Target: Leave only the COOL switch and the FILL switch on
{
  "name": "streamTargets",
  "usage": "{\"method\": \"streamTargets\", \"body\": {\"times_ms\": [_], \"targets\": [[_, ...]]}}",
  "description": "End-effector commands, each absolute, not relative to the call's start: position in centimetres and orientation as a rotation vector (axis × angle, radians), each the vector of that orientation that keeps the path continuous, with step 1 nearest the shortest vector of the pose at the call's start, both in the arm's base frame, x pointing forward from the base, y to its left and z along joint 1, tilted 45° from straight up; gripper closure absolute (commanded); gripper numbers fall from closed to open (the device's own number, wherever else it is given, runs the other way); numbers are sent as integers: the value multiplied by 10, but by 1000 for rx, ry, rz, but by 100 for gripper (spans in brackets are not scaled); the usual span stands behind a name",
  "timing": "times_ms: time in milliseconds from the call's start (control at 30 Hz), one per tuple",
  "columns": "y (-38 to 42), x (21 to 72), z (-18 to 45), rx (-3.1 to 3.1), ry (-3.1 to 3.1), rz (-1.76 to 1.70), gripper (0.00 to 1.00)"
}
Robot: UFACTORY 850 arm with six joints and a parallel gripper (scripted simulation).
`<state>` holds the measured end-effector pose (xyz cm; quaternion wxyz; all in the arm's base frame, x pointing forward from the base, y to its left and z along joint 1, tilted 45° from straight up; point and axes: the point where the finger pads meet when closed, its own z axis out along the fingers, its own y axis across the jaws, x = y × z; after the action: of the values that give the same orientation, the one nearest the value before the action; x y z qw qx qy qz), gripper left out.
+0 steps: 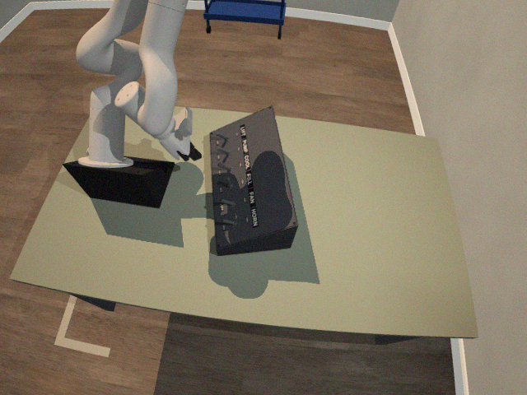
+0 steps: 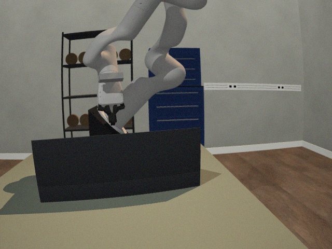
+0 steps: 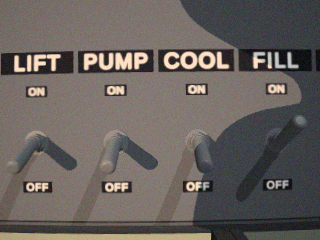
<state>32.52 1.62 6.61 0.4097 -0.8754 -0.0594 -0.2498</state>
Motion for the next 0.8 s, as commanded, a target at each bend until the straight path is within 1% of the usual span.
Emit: {"method": "streamTargets", "body": {"times_ms": [0,767], "targets": [[26,331,59,-2205,-150,-632,100],[74,356,24,-2205,-150,-632,100]]}}
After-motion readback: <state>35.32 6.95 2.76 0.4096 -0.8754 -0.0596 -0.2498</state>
